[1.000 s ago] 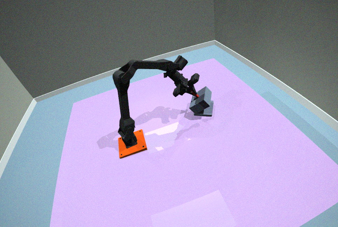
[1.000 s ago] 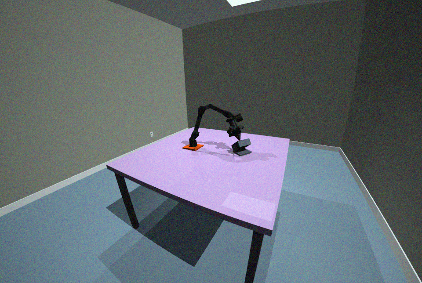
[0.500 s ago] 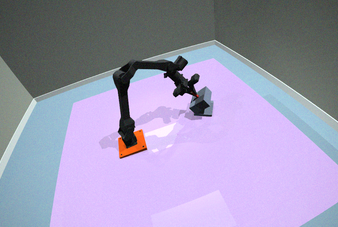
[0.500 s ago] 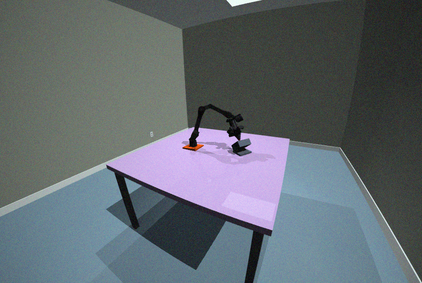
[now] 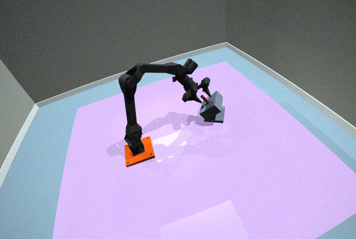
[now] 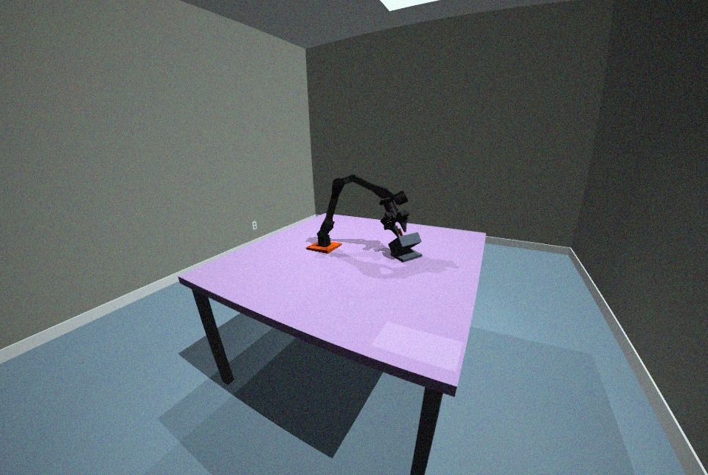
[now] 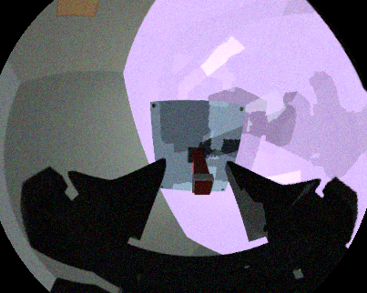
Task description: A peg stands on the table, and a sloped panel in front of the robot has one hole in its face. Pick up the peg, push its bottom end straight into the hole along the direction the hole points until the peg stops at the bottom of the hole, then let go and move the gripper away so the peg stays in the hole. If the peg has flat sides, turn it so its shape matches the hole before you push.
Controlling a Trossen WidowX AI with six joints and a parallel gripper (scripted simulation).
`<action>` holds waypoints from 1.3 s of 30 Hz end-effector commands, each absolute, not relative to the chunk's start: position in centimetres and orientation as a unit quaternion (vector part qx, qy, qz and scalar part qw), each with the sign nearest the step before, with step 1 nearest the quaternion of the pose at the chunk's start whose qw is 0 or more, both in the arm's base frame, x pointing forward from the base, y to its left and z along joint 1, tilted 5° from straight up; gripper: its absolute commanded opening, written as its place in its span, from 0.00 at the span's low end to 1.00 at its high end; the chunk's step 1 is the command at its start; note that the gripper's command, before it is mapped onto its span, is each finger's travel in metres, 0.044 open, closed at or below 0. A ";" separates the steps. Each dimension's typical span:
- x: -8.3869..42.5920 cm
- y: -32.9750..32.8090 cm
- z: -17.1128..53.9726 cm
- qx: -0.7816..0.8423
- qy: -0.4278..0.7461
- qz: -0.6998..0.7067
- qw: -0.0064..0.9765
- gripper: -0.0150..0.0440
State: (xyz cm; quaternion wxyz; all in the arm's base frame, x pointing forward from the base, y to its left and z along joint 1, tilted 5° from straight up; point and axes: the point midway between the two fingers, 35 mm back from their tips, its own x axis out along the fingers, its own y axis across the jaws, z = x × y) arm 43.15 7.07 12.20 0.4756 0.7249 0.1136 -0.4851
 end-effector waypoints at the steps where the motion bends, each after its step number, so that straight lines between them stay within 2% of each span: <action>1: 42.9 7.3 12.6 0.725 0.115 -0.486 0.475 1.00; 39: 39.1 10.0 19.7 0.721 0.121 -0.490 0.475 1.00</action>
